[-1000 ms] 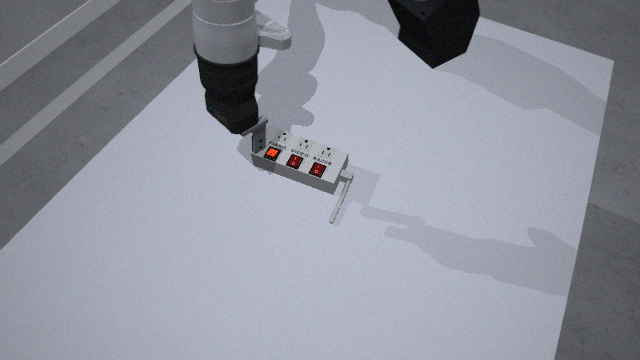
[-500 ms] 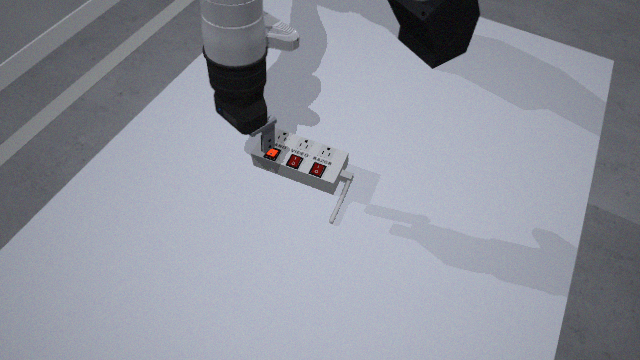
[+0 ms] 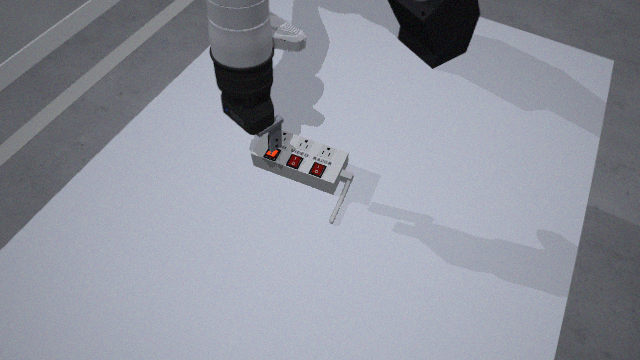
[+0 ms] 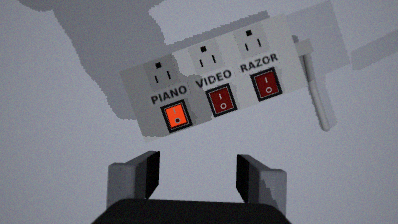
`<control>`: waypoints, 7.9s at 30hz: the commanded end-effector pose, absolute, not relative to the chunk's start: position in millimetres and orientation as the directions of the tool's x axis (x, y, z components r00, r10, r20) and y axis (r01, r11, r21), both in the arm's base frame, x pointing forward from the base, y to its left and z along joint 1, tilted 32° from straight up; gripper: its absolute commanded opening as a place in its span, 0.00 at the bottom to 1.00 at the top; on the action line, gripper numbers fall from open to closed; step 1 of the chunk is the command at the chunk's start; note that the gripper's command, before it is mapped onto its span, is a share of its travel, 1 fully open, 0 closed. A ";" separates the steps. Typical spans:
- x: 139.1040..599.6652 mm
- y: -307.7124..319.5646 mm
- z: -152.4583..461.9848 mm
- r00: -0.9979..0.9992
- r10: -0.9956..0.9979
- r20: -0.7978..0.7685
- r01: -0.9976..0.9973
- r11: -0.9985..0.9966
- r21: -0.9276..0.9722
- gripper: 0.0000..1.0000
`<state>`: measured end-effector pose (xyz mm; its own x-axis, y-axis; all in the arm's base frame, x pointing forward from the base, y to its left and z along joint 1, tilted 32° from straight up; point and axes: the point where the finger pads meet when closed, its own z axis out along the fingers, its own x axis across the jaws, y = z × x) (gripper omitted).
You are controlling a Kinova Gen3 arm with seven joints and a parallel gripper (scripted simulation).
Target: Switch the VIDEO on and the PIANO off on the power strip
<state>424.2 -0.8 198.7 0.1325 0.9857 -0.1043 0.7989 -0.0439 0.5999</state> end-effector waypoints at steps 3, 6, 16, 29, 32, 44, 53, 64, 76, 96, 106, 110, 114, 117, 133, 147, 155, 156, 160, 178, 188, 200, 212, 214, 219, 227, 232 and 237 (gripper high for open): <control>423.5 -0.4 197.7 0.132 0.986 -0.105 0.801 -0.043 0.598 1.00; 421.4 1.4 195.2 0.132 0.986 -0.105 0.805 -0.045 0.592 1.00; 417.7 4.4 191.0 0.132 0.986 -0.105 0.812 -0.047 0.582 1.00; 413.3 7.9 186.0 0.133 0.986 -0.105 0.820 -0.050 0.569 1.00; 413.3 7.9 186.0 0.133 0.986 -0.105 0.820 -0.050 0.569 1.00; 408.2 11.9 180.4 0.133 0.986 -0.104 0.830 -0.054 0.555 1.00; 407.2 12.7 179.2 0.133 0.986 -0.104 0.832 -0.054 0.553 1.00; 406.7 13.0 178.7 0.133 0.986 -0.104 0.833 -0.055 0.551 1.00; 406.7 13.0 178.7 0.133 0.986 -0.104 0.833 -0.055 0.551 1.00; 406.7 13.0 178.7 0.133 0.986 -0.104 0.833 -0.055 0.551 1.00; 406.7 13.0 178.7 0.133 0.986 -0.104 0.833 -0.055 0.551 1.00; 406.7 13.0 178.7 0.133 0.986 -0.104 0.833 -0.055 0.551 1.00; 406.7 13.0 178.7 0.133 0.986 -0.104 0.833 -0.055 0.551 1.00; 406.7 13.0 178.7 0.133 0.986 -0.104 0.833 -0.055 0.551 1.00; 397.7 24.0 185.1 0.054 0.987 -0.150 0.850 0.033 0.526 1.00; 379.4 39.5 200.7 -0.109 0.962 -0.249 0.860 0.217 0.463 1.00; 379.4 39.5 200.7 -0.109 0.962 -0.249 0.860 0.217 0.463 1.00; 379.4 39.5 200.7 -0.109 0.962 -0.249 0.860 0.217 0.463 1.00; 379.4 39.5 200.7 -0.109 0.962 -0.249 0.860 0.217 0.463 1.00; 380.6 38.1 188.6 0.095 0.989 -0.111 0.870 -0.029 0.492 1.00; 394.0 25.9 172.4 0.503 0.850 0.158 0.719 -0.513 0.469 1.00; 418.2 -15.1 162.9 0.824 0.393 0.409 0.273 -0.906 0.322 1.00; 421.4 -24.2 162.0 0.846 0.307 0.437 0.189 -0.938 0.292 0.00; 421.4 -24.2 162.0 0.846 0.307 0.437 0.189 -0.938 0.292 0.00; 421.4 -24.2 162.0 0.846 0.307 0.437 0.189 -0.938 0.292 0.00; 421.4 -24.2 162.0 0.846 0.307 0.437 0.189 -0.938 0.292 0.00; 421.4 -24.2 162.0 0.846 0.307 0.437 0.189 -0.938 0.292 0.00; 421.4 -24.2 162.0 0.846 0.307 0.437 0.189 -0.938 0.292 0.00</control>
<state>421.3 -24.3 161.6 0.8461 0.3066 0.4361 0.1891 -0.9375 0.2922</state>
